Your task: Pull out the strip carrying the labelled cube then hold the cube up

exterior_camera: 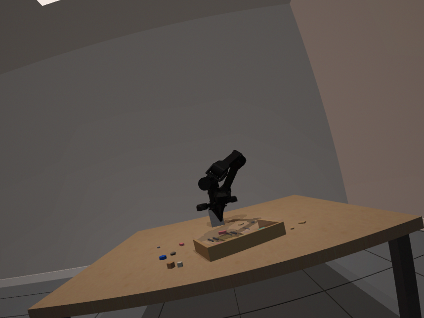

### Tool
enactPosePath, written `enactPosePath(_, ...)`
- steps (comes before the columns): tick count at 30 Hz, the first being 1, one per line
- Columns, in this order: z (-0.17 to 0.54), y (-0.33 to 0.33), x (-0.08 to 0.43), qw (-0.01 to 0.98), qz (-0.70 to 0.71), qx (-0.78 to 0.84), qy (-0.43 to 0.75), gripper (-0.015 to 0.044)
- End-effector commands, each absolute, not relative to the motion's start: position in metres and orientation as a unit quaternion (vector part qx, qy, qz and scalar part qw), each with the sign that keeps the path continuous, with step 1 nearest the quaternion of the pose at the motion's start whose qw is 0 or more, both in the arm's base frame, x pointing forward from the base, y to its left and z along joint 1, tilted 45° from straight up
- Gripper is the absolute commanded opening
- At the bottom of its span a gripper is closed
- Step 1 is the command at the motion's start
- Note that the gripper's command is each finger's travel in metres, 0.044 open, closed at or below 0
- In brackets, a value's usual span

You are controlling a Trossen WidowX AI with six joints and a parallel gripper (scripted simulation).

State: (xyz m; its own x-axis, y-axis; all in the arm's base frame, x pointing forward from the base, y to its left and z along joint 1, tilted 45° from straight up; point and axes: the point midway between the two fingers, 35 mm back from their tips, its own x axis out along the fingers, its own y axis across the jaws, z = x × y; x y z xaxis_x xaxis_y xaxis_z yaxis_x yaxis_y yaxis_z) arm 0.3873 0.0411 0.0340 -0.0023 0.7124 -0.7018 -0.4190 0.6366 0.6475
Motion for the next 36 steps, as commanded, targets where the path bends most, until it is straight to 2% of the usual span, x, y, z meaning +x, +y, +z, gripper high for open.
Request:
enactPosePath(1,0.032,0.043,0.388,0.681,0.42,0.113,0.589,0.0)
enactPosePath(36,-0.007,0.079,0.386,0.681,0.42,0.113,0.589,0.0)
